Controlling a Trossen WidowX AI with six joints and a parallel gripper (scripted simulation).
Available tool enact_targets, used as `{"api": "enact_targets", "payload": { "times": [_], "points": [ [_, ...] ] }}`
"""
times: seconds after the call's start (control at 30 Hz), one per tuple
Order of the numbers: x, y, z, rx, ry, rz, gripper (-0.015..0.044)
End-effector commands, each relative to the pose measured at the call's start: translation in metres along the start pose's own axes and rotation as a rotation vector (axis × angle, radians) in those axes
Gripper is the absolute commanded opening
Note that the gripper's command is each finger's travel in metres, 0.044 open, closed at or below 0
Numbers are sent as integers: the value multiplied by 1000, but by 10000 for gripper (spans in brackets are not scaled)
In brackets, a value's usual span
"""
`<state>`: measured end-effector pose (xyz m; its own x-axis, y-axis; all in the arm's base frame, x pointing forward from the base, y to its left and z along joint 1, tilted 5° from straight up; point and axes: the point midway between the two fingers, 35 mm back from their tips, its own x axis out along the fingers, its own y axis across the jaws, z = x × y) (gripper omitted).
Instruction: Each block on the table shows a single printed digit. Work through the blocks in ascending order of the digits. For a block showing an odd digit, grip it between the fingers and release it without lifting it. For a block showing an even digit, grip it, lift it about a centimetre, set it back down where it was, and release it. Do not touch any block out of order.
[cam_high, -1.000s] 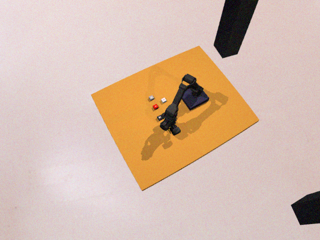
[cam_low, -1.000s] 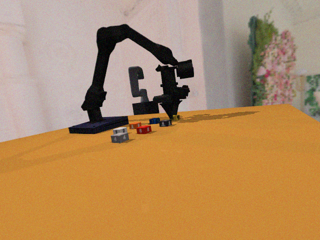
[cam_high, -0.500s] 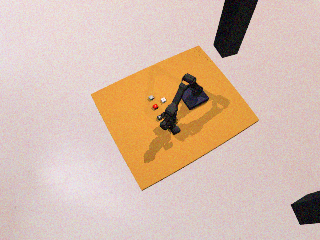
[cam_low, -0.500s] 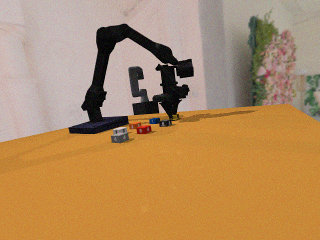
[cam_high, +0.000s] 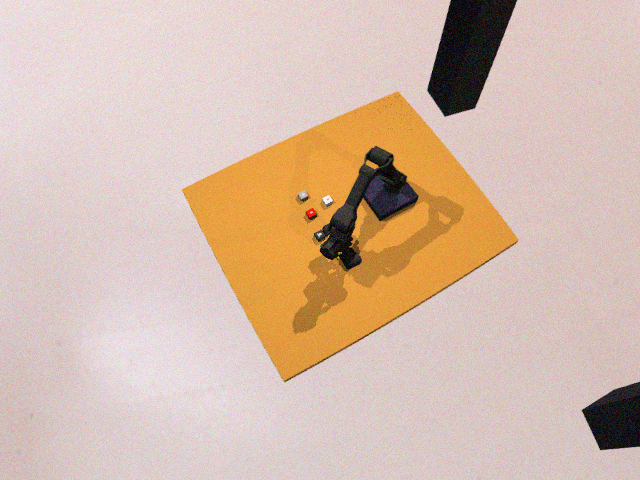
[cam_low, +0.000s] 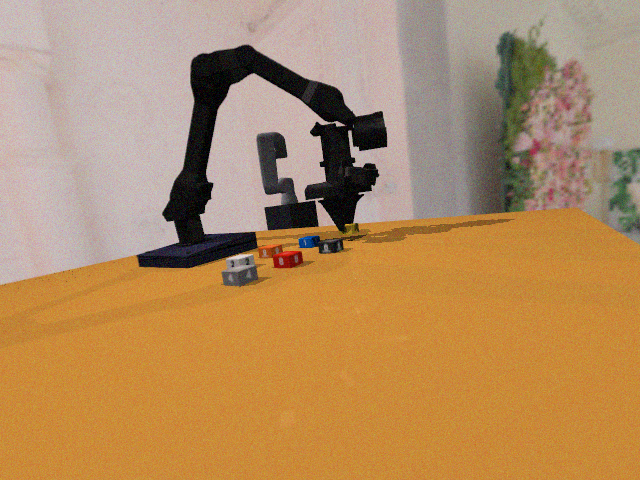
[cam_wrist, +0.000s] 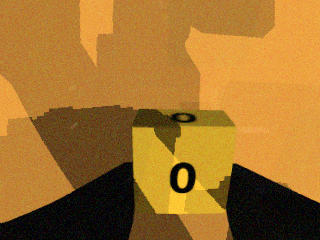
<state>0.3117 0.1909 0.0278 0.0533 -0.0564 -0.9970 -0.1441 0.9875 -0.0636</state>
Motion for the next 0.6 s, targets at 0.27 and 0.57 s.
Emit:
{"api": "enact_targets", "payload": {
  "times": [0.27, 0.57],
  "points": [
    [12, 0, 0, -1, -1, -4, 120],
    [15, 0, 0, -1, -1, -4, 120]
  ]
}}
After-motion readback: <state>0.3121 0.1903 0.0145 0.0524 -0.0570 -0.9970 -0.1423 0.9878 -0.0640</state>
